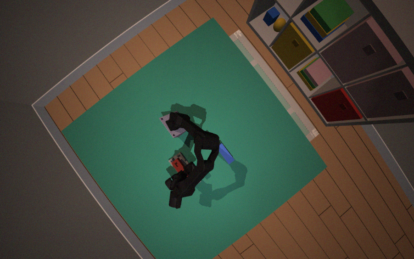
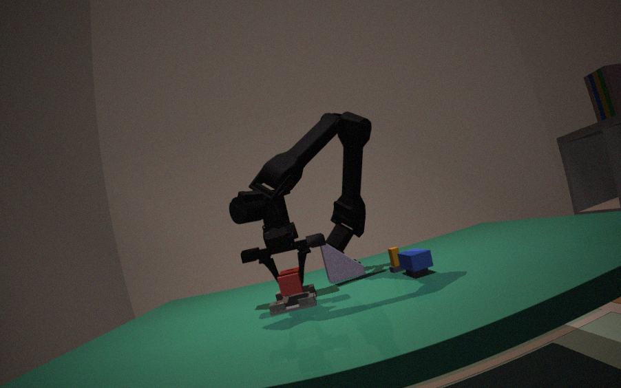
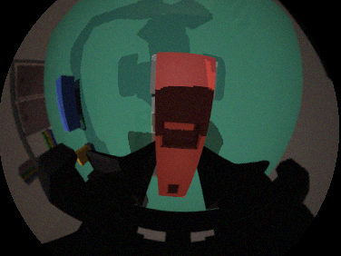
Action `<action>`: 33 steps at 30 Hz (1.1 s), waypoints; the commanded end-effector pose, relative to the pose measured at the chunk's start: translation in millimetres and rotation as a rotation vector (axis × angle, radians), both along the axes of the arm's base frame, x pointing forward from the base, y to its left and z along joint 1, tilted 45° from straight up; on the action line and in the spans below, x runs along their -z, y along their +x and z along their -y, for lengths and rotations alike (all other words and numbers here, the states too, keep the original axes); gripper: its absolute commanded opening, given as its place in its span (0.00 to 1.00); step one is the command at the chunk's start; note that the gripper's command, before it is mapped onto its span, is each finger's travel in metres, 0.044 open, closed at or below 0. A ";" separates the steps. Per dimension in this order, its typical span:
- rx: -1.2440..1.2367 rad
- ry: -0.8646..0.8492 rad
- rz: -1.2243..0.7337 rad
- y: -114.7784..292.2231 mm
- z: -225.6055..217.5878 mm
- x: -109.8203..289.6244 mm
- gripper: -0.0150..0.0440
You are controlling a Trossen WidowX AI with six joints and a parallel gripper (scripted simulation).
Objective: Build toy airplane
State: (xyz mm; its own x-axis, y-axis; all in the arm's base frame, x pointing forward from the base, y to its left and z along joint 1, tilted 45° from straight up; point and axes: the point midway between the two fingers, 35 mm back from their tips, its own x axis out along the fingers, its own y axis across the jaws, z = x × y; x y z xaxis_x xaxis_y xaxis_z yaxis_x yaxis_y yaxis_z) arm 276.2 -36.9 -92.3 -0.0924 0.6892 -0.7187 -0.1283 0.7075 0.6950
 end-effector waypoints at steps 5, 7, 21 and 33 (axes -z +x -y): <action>0.004 0.008 -0.006 -2.3 -7.0 6.6 0.59; 0.004 0.008 -0.006 -2.2 -6.9 6.5 0.59; -0.002 0.003 -0.004 -2.0 -5.2 5.2 0.49; -0.002 0.003 -0.004 -2.0 -5.2 5.2 1.00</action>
